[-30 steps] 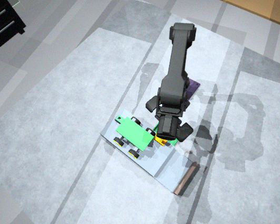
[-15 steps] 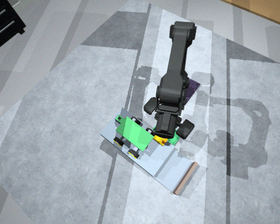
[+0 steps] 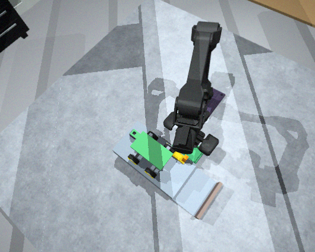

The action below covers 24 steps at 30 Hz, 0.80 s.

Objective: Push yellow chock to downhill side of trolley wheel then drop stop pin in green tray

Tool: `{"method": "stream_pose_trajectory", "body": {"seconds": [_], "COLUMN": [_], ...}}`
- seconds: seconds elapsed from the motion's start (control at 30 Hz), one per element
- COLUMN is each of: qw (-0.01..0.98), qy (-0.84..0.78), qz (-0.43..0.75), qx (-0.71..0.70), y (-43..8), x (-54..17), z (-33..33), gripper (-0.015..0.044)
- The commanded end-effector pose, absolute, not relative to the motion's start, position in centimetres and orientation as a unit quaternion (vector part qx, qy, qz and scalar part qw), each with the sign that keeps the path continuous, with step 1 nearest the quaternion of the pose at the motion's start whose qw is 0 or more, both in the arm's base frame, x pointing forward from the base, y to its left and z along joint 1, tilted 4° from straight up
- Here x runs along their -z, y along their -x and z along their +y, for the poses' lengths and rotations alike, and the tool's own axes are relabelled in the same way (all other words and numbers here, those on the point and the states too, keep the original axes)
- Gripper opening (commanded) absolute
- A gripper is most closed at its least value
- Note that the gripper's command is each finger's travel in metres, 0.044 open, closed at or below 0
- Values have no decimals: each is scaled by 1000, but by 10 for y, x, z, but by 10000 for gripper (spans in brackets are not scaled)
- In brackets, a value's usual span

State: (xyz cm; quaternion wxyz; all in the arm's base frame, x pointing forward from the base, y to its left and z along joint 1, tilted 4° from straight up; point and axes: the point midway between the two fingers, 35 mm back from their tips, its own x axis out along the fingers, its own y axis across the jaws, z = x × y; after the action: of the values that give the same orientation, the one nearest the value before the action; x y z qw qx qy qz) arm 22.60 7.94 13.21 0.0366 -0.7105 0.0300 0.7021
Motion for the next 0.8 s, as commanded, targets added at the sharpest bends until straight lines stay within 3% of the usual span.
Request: {"method": "stream_pose_trajectory", "body": {"seconds": [0.0,0.6,0.77], "qw": [56,71,71], "qy": [712,713,713], "qz": [8,-8,-8], "qx": [-700,-698,-698], "y": [-226,-228,-228], "x": [-124,-77,-77], "z": [81,102,100], "gripper": [0,0,131]}}
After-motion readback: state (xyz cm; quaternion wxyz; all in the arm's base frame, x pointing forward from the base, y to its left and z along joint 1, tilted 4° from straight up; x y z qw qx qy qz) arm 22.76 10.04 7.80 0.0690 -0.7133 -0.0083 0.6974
